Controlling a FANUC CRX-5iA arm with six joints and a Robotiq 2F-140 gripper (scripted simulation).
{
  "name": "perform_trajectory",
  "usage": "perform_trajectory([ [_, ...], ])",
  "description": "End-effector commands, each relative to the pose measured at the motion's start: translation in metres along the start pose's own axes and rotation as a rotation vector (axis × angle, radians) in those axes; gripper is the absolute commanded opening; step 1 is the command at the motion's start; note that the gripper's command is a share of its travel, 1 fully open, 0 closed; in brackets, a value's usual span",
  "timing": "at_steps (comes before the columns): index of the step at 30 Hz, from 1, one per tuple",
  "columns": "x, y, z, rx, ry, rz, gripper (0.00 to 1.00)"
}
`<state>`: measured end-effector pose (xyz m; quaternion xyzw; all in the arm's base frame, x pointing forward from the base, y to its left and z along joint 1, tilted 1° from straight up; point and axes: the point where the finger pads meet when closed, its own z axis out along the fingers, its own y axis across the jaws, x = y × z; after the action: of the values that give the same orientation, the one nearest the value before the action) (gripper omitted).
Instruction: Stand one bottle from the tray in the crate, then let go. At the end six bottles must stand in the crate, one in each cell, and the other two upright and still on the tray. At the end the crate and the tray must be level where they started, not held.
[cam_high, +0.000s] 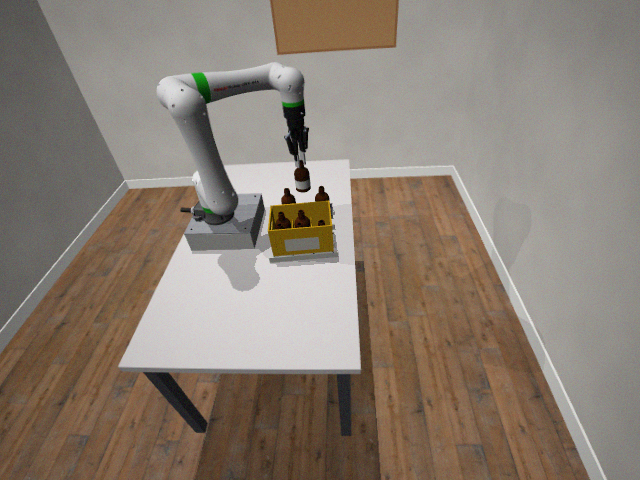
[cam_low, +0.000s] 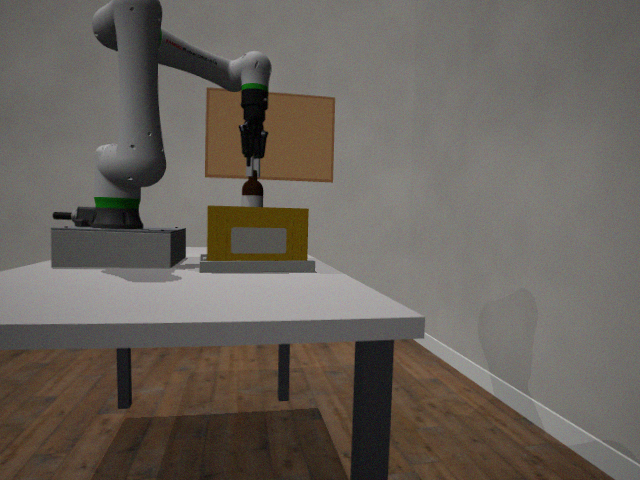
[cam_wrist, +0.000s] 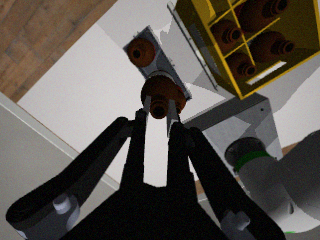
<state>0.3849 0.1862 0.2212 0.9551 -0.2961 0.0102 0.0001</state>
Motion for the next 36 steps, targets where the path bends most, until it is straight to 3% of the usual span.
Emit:
perform_trajectory([
  [1,0.0,-0.0001,-0.0035,0.0,0.0,0.0,0.0],
  [36,0.0,-0.0001,-0.0088,0.0,0.0,0.0,0.0],
])
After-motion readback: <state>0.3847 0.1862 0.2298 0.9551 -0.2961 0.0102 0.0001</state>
